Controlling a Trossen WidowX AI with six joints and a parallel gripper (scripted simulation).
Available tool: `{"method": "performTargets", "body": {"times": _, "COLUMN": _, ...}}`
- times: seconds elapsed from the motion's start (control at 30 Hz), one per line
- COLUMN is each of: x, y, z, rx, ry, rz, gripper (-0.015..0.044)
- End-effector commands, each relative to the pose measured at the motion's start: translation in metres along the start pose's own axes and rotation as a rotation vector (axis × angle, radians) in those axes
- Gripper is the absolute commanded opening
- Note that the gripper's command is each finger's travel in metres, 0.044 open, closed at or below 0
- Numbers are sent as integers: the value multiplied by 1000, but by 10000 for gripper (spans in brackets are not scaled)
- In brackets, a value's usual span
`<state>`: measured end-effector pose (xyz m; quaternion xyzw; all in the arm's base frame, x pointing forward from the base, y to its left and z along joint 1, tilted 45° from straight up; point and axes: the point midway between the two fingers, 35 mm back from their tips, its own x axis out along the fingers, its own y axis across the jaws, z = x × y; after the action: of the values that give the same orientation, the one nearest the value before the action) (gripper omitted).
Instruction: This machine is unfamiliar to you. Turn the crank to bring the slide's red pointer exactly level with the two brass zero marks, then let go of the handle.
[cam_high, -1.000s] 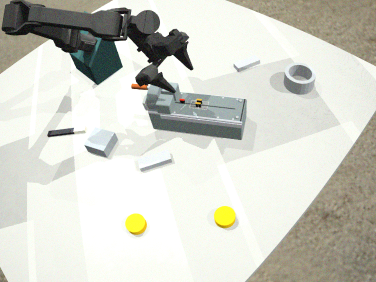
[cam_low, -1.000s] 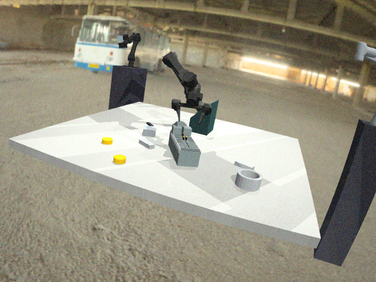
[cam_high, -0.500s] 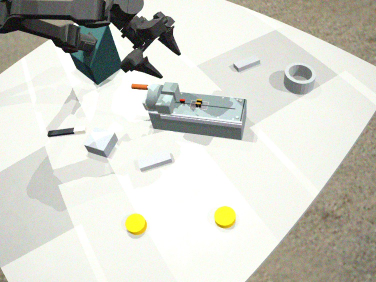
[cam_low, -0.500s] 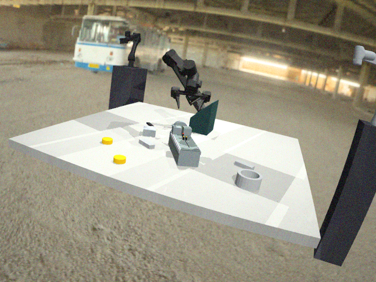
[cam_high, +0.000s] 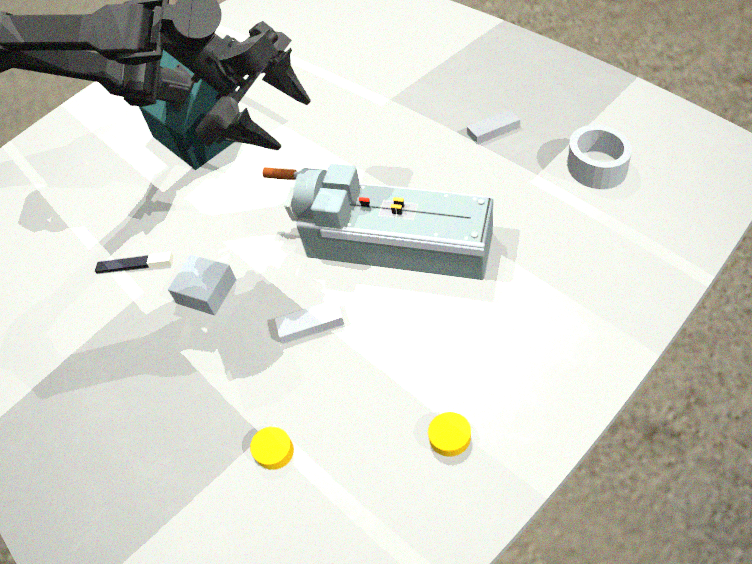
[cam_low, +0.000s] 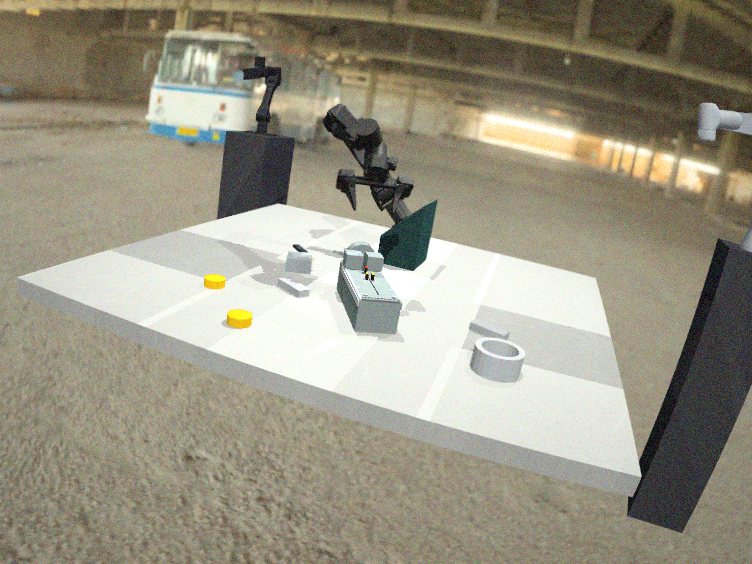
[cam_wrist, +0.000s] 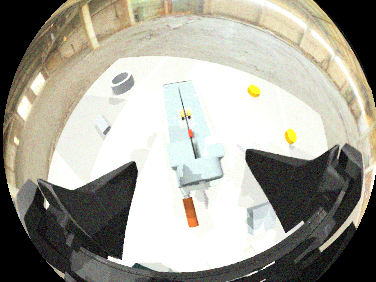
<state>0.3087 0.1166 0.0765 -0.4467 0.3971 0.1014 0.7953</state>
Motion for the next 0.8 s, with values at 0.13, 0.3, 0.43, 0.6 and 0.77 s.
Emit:
{"method": "performTargets", "body": {"times": 0.13, "x": -19, "y": 7, "z": -31, "rx": -74, "ry": -29, "rz": 49, "gripper": 440}}
{"method": "performTargets", "body": {"times": 0.3, "x": -18, "y": 7, "z": -35, "rx": -80, "ry": -32, "rz": 53, "gripper": 440}}
{"method": "performTargets", "body": {"times": 0.43, "x": -4, "y": 7, "z": -46, "rx": -79, "ry": -31, "rz": 54, "gripper": 440}}
{"method": "performTargets", "body": {"times": 0.6, "x": 12, "y": 6, "z": -61, "rx": -80, "ry": -30, "rz": 53, "gripper": 440}}
{"method": "performTargets", "body": {"times": 0.77, "x": 26, "y": 6, "z": -77, "rx": -81, "ry": -31, "rz": 50, "gripper": 440}}
